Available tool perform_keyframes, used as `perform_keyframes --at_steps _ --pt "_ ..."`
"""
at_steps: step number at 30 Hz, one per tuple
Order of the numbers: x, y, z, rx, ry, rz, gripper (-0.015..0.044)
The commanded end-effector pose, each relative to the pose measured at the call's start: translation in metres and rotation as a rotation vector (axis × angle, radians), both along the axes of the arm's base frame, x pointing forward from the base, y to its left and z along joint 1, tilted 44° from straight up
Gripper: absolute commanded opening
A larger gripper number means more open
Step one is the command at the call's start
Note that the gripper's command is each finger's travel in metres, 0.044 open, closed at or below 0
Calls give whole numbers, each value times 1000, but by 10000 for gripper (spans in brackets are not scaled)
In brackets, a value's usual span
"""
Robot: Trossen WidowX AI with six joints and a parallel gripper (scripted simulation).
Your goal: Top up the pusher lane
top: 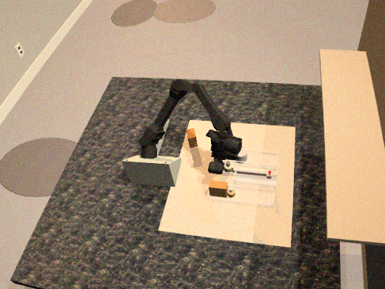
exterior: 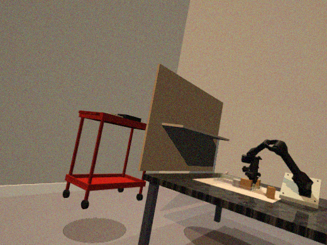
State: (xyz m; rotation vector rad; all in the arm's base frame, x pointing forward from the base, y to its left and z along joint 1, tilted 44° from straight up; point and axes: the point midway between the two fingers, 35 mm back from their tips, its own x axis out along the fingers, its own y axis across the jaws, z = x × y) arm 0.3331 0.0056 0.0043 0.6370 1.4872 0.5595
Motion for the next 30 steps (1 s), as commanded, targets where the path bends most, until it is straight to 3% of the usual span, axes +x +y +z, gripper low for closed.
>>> perform_keyframes --at_steps 1,30 --pt "1 0 1 4 -8 -3 0" --pt "-4 1 1 4 -8 -3 0"
